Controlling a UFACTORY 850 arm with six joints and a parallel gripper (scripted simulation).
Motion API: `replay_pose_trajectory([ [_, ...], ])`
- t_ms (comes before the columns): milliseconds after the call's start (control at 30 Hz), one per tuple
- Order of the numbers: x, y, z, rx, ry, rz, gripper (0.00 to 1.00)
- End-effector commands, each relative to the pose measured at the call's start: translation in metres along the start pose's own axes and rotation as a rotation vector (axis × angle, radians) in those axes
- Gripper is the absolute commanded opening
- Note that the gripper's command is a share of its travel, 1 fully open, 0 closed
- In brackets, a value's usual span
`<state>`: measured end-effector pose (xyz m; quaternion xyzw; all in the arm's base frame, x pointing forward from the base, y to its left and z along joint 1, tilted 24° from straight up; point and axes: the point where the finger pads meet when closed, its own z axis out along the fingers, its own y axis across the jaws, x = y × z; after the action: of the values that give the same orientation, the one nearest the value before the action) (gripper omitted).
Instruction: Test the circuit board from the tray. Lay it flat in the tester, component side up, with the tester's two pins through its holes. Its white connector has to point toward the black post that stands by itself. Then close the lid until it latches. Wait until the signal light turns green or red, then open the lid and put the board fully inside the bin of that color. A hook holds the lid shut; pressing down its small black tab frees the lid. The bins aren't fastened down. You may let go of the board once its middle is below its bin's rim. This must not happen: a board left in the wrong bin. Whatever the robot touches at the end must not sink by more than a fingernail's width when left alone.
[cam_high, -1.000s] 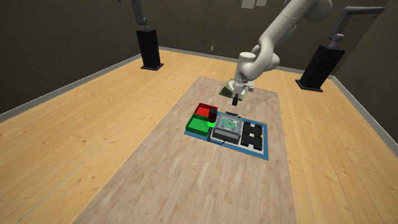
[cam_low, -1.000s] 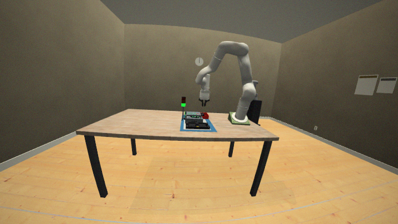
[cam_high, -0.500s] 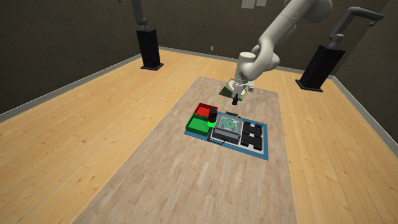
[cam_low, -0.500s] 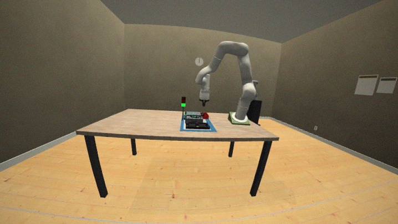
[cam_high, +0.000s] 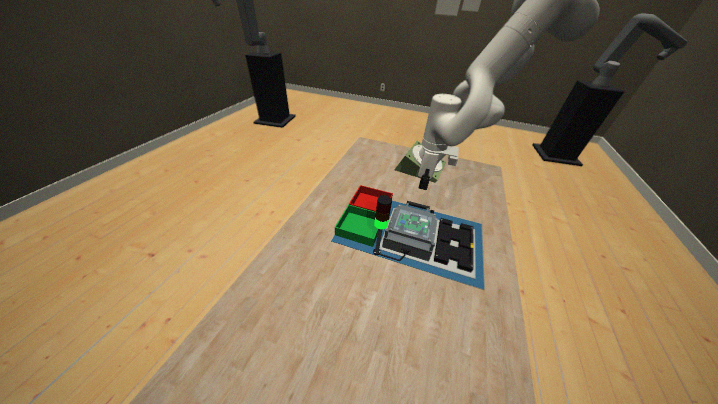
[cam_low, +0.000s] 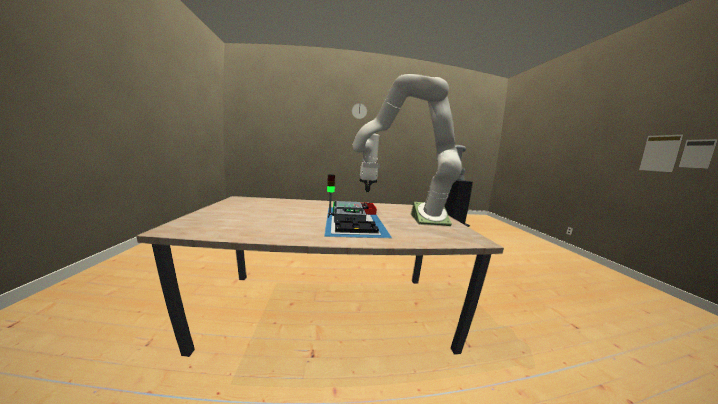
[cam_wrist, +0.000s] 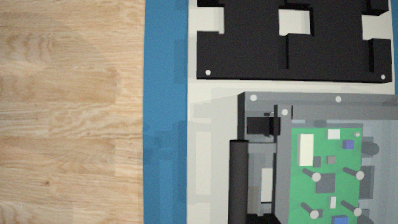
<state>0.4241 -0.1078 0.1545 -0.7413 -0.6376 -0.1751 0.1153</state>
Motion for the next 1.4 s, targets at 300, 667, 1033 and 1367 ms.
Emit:
replay_pose_trajectory([
  [300, 0.000, 0.001, -0.004, -0.002, -0.001, 0.000, 0.00],
  [667, 0.000, 0.001, -0.012, -0.002, -0.001, 0.000, 0.00],
  [1033, 0.000, 0.001, -0.013, -0.002, -0.001, 0.001, 0.00],
  [1367, 0.000, 0.001, -0.013, -0.002, 0.000, 0.067, 0.00],
])
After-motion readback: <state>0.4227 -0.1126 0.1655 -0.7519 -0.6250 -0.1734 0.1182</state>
